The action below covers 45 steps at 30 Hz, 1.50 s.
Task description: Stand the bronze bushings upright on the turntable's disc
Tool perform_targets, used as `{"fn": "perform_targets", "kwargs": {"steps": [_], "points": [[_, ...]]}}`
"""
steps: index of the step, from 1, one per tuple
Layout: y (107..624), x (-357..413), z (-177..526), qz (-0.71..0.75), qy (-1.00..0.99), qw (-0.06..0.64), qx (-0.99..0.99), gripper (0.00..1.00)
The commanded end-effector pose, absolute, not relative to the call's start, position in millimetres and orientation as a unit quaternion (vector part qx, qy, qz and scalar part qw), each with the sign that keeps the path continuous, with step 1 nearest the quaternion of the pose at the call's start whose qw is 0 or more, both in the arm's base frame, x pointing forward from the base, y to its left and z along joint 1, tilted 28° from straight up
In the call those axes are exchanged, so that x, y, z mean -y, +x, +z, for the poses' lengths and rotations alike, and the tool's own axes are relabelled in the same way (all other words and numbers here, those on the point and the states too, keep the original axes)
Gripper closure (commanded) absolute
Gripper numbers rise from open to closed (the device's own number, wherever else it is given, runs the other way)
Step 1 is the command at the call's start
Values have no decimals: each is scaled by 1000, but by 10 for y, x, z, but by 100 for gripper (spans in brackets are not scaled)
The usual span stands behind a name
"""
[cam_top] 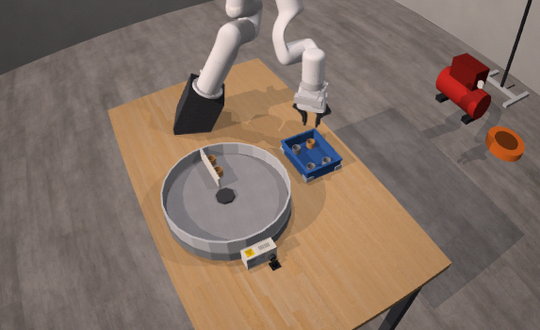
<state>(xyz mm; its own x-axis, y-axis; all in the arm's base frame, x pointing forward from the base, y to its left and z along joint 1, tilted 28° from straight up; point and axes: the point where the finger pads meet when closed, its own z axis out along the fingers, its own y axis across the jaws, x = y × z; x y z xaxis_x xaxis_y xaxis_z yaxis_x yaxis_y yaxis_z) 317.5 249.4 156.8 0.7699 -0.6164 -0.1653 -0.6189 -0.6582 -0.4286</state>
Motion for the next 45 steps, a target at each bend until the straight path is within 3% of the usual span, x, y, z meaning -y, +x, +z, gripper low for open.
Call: {"fn": "perform_targets", "kwargs": {"steps": [1,14,45], "points": [[3198,-2535,1504,2,-910,238,-339,59],[3285,-2771,1019,2,-910,238,-339,59],[3313,-2848,860,2,-910,238,-339,59]]}}
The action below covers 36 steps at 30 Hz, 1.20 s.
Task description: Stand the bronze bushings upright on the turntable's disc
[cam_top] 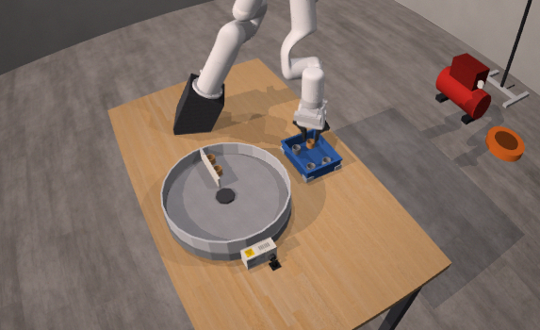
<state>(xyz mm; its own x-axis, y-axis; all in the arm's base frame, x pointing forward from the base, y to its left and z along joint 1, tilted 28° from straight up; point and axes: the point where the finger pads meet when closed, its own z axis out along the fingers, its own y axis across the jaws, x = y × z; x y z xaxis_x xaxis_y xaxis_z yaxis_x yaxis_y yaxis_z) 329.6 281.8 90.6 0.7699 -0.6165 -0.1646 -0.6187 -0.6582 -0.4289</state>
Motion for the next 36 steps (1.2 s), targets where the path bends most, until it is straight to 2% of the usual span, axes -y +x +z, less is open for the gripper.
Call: {"fn": "perform_targets", "kwargs": {"steps": [1,36], "points": [[3315,-2855,844,2,-910,238,-339,59],[3349,-2950,651,2,-910,238,-339,59]]}}
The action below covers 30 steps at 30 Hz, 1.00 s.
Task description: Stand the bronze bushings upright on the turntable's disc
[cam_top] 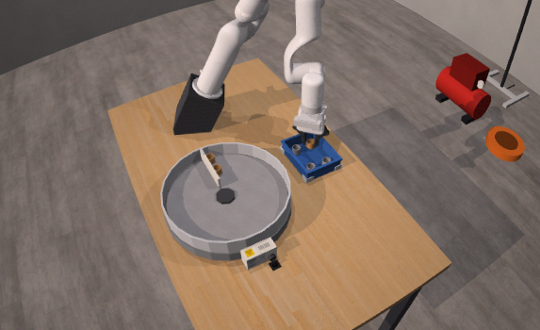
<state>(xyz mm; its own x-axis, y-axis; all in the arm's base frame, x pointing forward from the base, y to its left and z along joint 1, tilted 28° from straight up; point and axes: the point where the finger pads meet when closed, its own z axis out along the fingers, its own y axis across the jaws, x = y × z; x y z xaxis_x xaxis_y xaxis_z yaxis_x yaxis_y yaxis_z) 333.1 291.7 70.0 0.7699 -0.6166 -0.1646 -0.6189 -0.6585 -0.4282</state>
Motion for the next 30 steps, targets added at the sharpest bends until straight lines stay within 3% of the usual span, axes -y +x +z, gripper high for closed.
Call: {"fn": "perform_targets", "kwargs": {"steps": [1,23,24,30], "points": [[3352,-2957,635,2,-910,238,-339,59],[3363,-2986,577,2,-910,238,-339,59],[3363,-2986,577,2,-910,238,-339,100],[3363,-2986,577,2,-910,238,-339,100]]}}
